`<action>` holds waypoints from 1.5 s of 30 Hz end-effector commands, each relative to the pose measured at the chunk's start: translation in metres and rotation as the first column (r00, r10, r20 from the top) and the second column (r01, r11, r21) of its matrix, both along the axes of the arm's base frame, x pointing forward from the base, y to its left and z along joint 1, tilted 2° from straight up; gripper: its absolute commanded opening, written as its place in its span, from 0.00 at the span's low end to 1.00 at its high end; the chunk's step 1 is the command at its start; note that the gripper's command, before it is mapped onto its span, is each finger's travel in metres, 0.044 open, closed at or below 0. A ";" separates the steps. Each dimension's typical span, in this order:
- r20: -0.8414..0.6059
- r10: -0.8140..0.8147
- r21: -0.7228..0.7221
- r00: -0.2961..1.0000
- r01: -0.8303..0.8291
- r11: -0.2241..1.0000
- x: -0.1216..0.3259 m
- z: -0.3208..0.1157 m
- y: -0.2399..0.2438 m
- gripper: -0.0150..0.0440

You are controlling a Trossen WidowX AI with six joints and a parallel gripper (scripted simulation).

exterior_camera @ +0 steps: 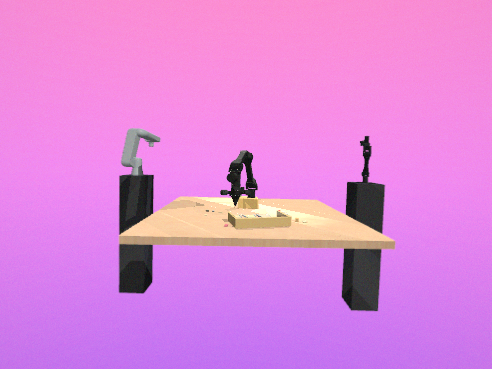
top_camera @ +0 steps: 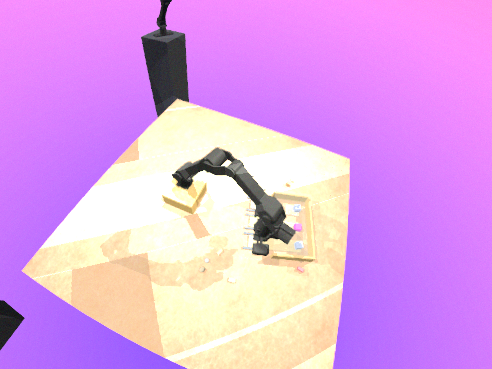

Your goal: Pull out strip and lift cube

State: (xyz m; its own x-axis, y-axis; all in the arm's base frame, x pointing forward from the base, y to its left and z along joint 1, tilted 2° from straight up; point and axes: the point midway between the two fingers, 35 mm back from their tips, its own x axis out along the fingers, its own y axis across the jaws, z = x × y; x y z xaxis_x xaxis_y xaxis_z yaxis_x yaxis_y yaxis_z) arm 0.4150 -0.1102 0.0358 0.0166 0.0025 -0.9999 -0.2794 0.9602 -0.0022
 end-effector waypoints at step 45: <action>-0.003 0.005 0.004 1.000 -0.005 1.000 -0.001 -0.065 0.003 0.25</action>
